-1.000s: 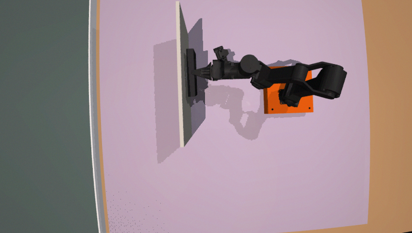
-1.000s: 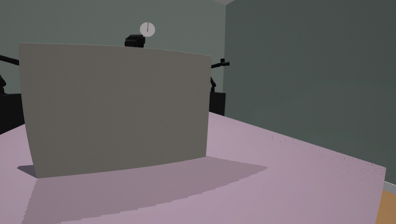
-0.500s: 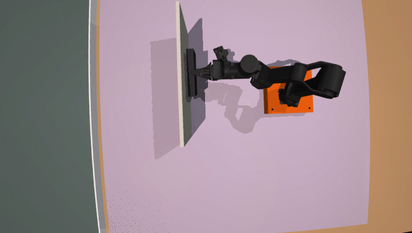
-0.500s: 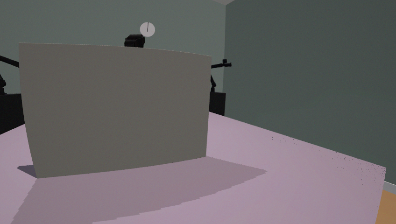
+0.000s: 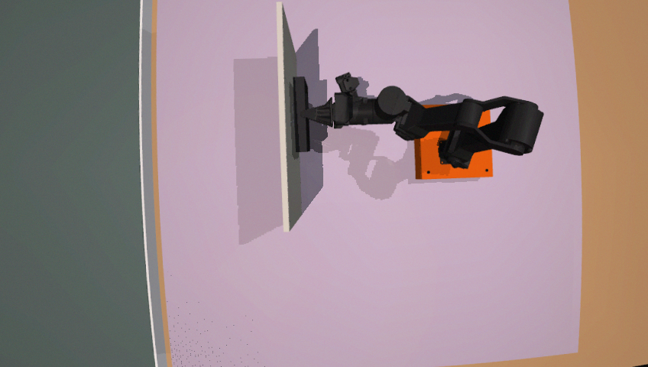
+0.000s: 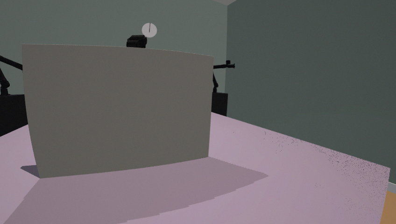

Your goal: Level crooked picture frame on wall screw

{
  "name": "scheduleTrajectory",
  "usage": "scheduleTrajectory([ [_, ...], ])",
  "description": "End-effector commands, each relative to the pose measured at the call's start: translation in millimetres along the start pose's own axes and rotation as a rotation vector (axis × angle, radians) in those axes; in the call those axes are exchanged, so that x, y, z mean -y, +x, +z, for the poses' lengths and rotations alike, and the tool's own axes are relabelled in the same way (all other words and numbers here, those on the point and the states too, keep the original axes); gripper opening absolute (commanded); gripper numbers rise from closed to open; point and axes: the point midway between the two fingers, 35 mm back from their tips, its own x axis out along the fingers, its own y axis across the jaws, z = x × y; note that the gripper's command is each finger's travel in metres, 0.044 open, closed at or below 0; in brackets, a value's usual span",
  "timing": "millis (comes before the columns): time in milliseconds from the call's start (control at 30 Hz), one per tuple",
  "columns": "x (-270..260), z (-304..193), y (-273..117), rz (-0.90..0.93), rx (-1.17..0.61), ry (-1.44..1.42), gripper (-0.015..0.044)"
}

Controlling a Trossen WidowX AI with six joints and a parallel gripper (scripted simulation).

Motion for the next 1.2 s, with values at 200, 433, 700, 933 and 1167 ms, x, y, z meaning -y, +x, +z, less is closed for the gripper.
scheduleTrajectory([
  [200, 1.2, 0.2, 0.0, 0.001, 0.000, 0.074, 0.0000],
  [433, 1.9, 0.2, 0.0, 0.001, -0.001, 0.111, 0.0000],
  [700, 1.6, 0.2, 0.1, 0.000, 0.001, 0.104, 0.0131],
  [933, 1.6, 0.2, 0.1, 0.000, 0.001, 0.104, 0.0260],
  [1167, -1.9, 6.9, -47.0, -0.002, -0.001, 0.042, 0.0260],
])
